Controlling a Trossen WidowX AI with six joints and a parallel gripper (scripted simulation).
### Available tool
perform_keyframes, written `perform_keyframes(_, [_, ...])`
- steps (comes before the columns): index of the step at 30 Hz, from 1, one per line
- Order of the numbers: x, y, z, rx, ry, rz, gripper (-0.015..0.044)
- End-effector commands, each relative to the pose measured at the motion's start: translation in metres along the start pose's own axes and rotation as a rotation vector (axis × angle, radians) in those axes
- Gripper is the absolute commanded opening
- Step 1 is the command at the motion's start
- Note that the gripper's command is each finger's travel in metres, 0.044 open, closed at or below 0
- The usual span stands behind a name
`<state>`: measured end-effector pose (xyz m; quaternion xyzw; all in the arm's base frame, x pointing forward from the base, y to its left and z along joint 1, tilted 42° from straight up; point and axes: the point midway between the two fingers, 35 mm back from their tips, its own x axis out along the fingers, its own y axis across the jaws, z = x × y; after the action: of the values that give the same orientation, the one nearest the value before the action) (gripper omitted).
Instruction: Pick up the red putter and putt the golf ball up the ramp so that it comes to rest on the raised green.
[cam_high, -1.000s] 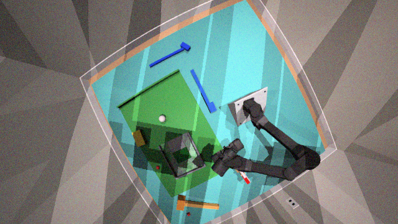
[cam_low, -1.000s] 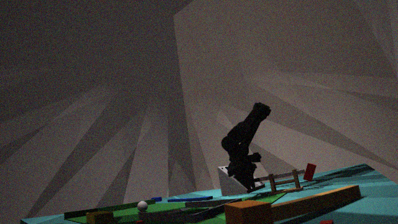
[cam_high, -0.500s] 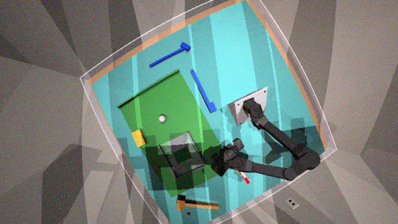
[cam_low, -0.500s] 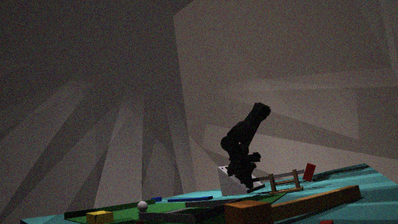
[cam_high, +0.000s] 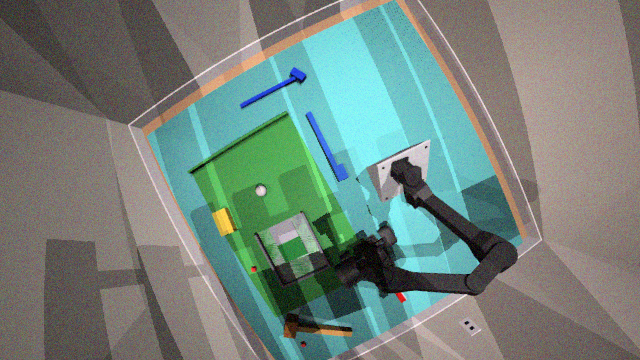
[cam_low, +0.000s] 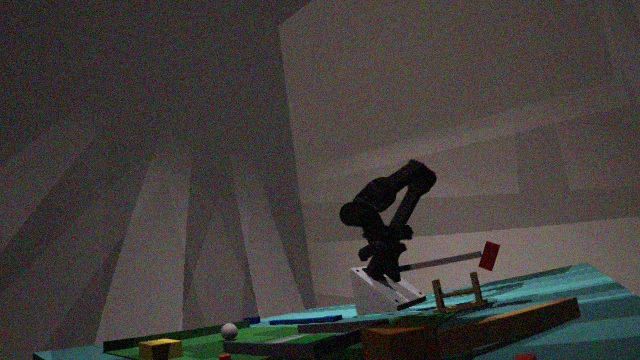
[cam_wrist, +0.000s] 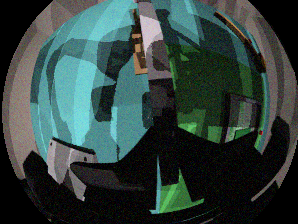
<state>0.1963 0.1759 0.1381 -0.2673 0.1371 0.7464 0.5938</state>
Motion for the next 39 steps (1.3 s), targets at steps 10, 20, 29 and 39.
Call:
perform_keyframes(10, [-0.034, 0.003, 0.012, 0.003, -0.012, -0.005, 0.0000])
perform_keyframes(20, [-0.049, -0.025, -0.026, 0.192, 0.053, -0.050, 0.0000])
perform_keyframes(29, [-0.069, -0.047, -0.073, 0.425, 0.104, -0.087, 0.0000])
perform_keyframes(39, [-0.092, -0.062, -0.130, 0.684, 0.146, -0.127, 0.0000])
